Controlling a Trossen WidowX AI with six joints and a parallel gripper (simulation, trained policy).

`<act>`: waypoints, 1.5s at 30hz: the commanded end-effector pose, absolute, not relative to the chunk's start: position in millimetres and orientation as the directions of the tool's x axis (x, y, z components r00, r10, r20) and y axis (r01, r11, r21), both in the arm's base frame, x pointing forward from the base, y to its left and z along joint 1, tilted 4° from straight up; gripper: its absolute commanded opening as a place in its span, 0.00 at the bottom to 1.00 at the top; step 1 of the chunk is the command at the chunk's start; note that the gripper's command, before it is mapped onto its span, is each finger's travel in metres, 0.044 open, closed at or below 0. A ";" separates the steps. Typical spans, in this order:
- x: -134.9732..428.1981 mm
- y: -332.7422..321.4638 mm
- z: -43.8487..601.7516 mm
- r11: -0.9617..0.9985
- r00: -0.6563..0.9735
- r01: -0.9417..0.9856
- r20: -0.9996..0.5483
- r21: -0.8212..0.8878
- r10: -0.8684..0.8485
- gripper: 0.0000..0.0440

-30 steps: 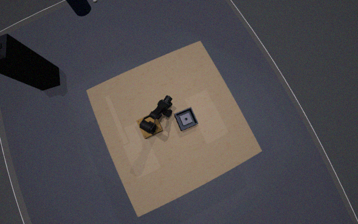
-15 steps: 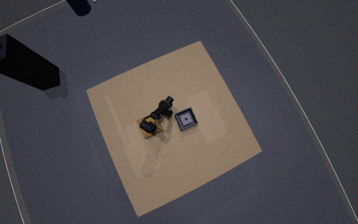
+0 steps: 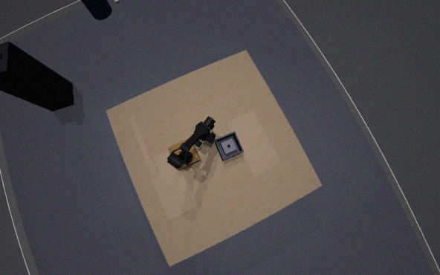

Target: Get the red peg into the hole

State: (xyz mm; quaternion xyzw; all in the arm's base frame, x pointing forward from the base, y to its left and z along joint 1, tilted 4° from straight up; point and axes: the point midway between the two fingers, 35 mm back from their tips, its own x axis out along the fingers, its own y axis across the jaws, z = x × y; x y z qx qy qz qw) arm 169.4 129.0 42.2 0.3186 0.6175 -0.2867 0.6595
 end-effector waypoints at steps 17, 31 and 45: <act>231.7 102.6 110.8 0.648 0.237 0.742 -0.971 0.174 -0.011 0.00; 273.0 61.8 119.8 0.574 0.278 0.794 -0.959 0.201 -0.048 0.00; 303.0 25.3 109.1 0.501 0.283 0.839 -0.957 0.214 -0.065 0.01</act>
